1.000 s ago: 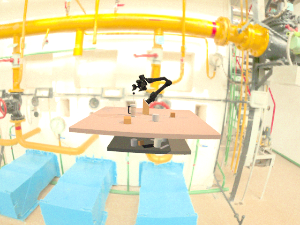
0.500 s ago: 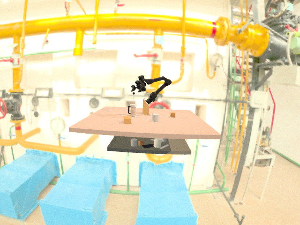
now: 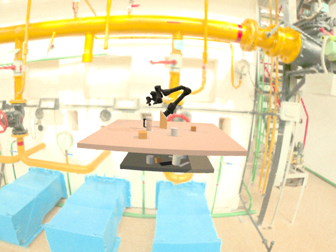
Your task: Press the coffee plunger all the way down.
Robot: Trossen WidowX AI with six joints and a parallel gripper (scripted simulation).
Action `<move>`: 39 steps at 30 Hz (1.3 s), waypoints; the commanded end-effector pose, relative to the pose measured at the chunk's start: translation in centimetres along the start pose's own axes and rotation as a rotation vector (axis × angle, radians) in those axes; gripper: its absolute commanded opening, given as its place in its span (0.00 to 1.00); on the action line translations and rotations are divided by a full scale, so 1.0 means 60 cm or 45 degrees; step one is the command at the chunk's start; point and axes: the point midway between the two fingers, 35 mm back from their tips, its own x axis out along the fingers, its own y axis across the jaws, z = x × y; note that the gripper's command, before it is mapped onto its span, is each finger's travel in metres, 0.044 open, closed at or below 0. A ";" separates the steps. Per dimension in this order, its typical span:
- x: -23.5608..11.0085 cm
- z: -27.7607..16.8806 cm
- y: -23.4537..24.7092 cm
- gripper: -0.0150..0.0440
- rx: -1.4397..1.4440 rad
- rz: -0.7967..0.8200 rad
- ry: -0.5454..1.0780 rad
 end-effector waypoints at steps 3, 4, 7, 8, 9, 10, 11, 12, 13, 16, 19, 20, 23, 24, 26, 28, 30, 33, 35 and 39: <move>0.003 -0.004 -0.002 0.69 0.010 -0.007 0.006; 0.003 -0.004 -0.002 0.64 0.010 -0.007 0.006; 0.003 -0.004 -0.002 0.51 0.010 -0.007 0.006; 0.003 -0.004 -0.002 0.47 0.010 -0.007 0.006; 0.003 -0.004 -0.002 0.46 0.010 -0.007 0.006; 0.003 -0.004 -0.002 0.46 0.010 -0.007 0.006; 0.003 -0.004 -0.002 0.46 0.010 -0.007 0.006; 0.003 -0.004 -0.002 0.46 0.010 -0.007 0.006; 0.003 -0.004 -0.002 0.46 0.010 -0.007 0.006; 0.003 -0.004 -0.002 0.46 0.010 -0.007 0.006; 0.004 -0.005 -0.002 0.46 0.010 -0.007 0.006; 0.005 -0.006 -0.002 0.46 0.010 -0.007 0.006; 0.010 -0.010 -0.003 0.46 0.009 -0.007 0.007; 0.012 -0.012 -0.004 0.46 0.009 -0.007 0.007; 0.016 -0.016 -0.005 0.46 0.009 -0.008 0.007; 0.020 -0.020 -0.005 0.46 0.009 -0.008 0.008; 0.024 -0.024 -0.006 0.46 0.009 -0.008 0.008; 0.030 -0.030 -0.007 0.46 0.008 -0.009 0.009; 0.034 -0.034 -0.008 0.46 0.008 -0.009 0.009; 0.041 -0.042 -0.009 0.46 0.008 -0.010 0.009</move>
